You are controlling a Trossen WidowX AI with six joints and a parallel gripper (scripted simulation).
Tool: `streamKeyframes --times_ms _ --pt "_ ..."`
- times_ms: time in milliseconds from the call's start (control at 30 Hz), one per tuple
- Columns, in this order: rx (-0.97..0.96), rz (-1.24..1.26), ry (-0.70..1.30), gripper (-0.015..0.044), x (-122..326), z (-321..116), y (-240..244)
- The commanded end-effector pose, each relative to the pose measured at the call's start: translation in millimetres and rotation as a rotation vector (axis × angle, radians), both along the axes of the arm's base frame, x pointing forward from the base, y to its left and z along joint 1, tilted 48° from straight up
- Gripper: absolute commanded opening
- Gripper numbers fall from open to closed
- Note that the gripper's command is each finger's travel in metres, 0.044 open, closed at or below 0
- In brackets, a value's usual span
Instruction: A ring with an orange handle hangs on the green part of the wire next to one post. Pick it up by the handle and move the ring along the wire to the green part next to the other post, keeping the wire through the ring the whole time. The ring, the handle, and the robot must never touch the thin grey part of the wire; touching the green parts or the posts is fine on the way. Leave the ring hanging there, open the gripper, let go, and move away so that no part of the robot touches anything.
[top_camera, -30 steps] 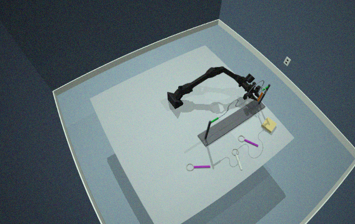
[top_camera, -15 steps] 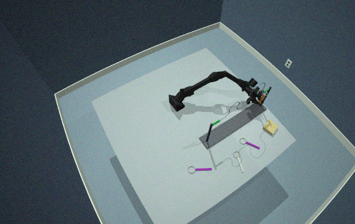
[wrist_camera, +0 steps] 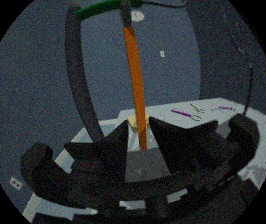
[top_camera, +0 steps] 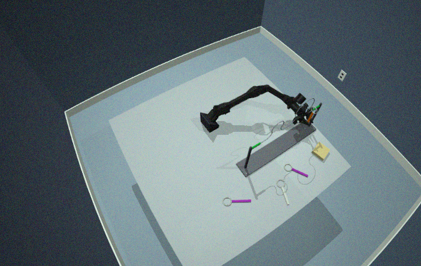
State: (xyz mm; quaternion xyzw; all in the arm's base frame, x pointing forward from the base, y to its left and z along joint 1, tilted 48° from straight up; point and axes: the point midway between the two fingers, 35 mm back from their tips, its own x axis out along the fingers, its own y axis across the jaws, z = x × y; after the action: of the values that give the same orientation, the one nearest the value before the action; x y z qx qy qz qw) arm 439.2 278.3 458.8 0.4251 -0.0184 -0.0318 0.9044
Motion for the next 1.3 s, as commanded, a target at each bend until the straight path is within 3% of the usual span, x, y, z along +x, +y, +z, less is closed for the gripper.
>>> streamKeyframes --times_ms 0,200,367,433,633,1267 --pt "-0.007 0.002 0.002 0.016 0.7 -0.1 -0.3" --pt "-0.007 0.002 0.002 0.016 0.7 -0.1 -0.3" --pt "0.0 0.0 0.0 0.0029 0.1 0.2 0.0" --pt "0.0 0.0 0.0 0.0015 0.1 0.2 0.0" --pt "0.0 0.0 0.0 -0.0142 0.1 0.2 0.0" --pt "-0.008 0.0 0.0 -0.015 -1.0 8.9 -13.7"
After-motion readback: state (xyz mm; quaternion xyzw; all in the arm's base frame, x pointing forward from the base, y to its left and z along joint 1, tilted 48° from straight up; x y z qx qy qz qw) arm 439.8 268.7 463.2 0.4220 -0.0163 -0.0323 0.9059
